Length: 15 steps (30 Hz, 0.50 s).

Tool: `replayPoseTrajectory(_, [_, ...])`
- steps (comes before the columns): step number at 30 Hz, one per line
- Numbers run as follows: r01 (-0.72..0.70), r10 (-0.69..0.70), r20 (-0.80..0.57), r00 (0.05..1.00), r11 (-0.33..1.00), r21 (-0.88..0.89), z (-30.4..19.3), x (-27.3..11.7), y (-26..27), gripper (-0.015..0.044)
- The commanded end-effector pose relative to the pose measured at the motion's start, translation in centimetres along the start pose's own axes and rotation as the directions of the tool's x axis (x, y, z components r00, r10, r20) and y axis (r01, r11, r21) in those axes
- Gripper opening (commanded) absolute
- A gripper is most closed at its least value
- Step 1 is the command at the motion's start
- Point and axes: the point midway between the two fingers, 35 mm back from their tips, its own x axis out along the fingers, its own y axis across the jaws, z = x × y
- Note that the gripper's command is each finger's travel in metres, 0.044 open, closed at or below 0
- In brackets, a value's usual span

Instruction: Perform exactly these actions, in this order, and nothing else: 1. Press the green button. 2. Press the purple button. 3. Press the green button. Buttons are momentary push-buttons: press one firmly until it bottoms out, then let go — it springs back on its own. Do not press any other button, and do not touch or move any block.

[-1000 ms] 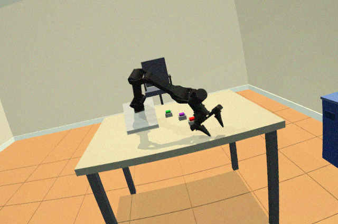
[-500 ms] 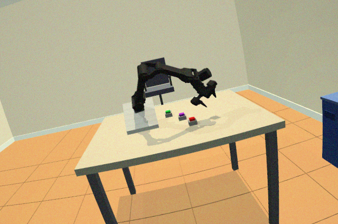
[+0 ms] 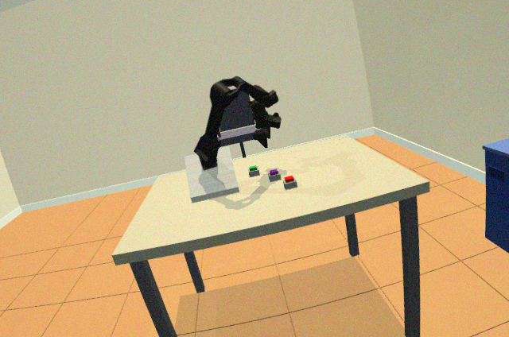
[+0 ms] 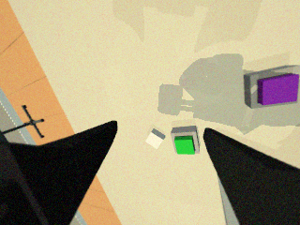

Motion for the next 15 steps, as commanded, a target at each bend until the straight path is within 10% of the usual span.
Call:
replayPoseTrajectory(1, [0.132, -0.138, -0.016, 0.99, 0.973, -0.189, -5.2, 0.2, -0.6, 0.04])
replayPoseTrajectory(9, [0.253, -0.264, 0.011, 0.964, 0.91, -0.329, -8.8, 0.2, -2.0, 0.04])
replayPoseTrajectory(15, [0.256, -0.266, 0.013, 0.964, 0.909, -0.328, -8.7, 6.2, -3.7, 0.0243])
